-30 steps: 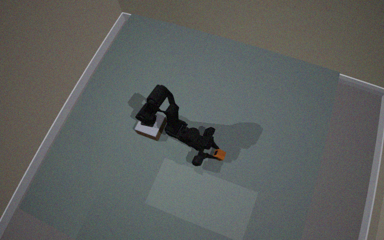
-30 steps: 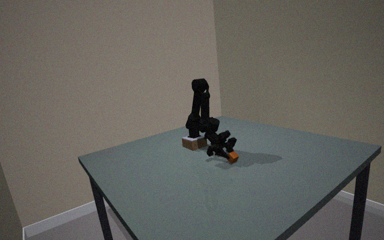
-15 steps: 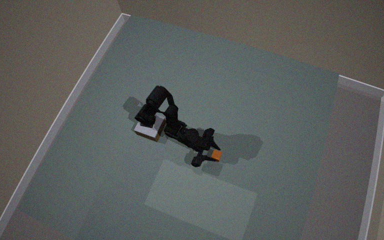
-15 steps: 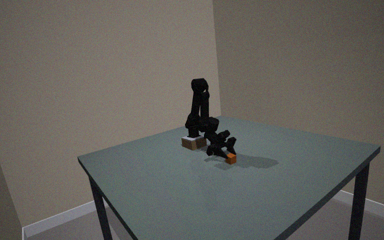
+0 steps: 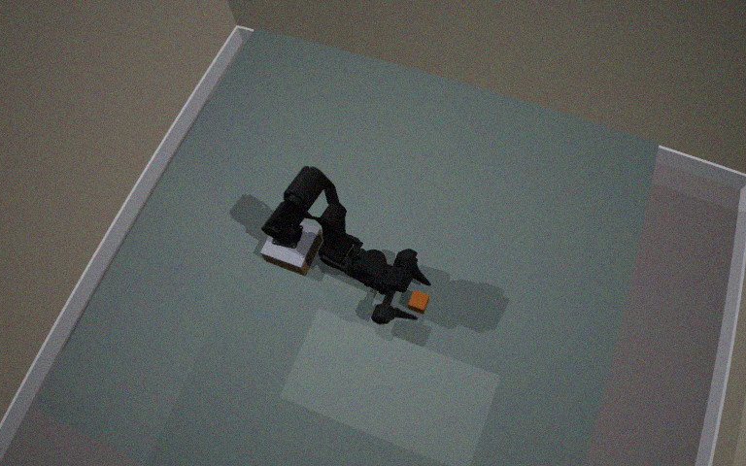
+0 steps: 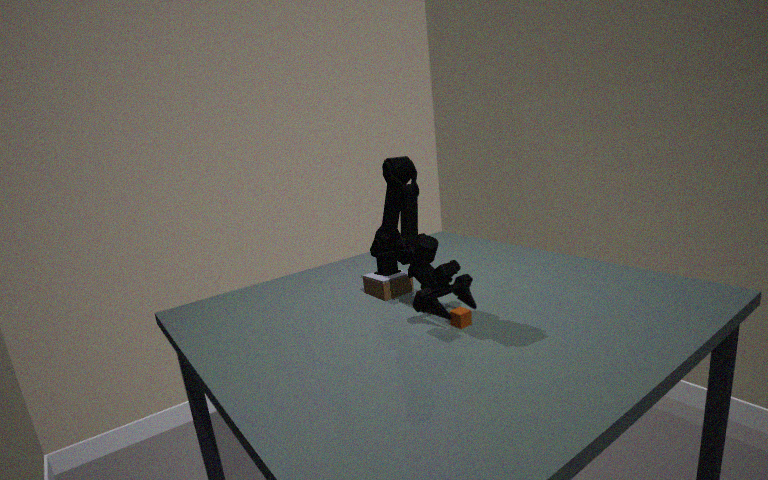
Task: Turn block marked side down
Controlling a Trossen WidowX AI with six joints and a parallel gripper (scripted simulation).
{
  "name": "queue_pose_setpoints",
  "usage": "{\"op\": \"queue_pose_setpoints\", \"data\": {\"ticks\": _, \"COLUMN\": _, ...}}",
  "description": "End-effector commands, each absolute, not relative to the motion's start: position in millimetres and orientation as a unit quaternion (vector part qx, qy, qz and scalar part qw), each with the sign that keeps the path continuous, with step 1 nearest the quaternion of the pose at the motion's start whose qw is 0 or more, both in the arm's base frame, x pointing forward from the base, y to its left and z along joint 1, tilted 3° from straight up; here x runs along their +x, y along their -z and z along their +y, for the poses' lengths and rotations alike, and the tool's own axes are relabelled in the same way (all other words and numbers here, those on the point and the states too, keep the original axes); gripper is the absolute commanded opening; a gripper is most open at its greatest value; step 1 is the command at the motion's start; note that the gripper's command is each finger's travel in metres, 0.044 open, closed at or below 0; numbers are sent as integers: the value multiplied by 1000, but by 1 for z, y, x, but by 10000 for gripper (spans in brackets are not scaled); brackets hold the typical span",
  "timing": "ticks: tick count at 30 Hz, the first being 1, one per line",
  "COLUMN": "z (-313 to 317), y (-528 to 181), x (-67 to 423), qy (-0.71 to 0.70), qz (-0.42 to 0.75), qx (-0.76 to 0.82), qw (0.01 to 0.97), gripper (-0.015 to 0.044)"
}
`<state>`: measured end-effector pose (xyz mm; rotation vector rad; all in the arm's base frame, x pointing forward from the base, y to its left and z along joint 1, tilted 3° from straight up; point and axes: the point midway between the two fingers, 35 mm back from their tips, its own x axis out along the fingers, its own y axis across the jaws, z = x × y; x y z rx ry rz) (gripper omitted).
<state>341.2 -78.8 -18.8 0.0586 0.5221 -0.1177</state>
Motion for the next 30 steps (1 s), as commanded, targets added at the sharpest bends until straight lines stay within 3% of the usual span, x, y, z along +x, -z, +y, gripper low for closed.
{"op": "queue_pose_setpoints", "data": {"ticks": 1, "z": -78, "y": 19, "x": 341, "qy": 56, "qz": 258, "qx": 32, "qw": 964, "gripper": 440}}
{"op": "queue_pose_setpoints", "data": {"ticks": 22, "z": -78, "y": 19, "x": 342, "qy": 56, "qz": 261, "qx": 32, "qw": 963, "gripper": 440}}
{"op": "queue_pose_setpoints", "data": {"ticks": 30, "z": -83, "y": 0, "x": 351, "qy": 54, "qz": 382, "qx": 39, "qw": 922, "gripper": 440}}
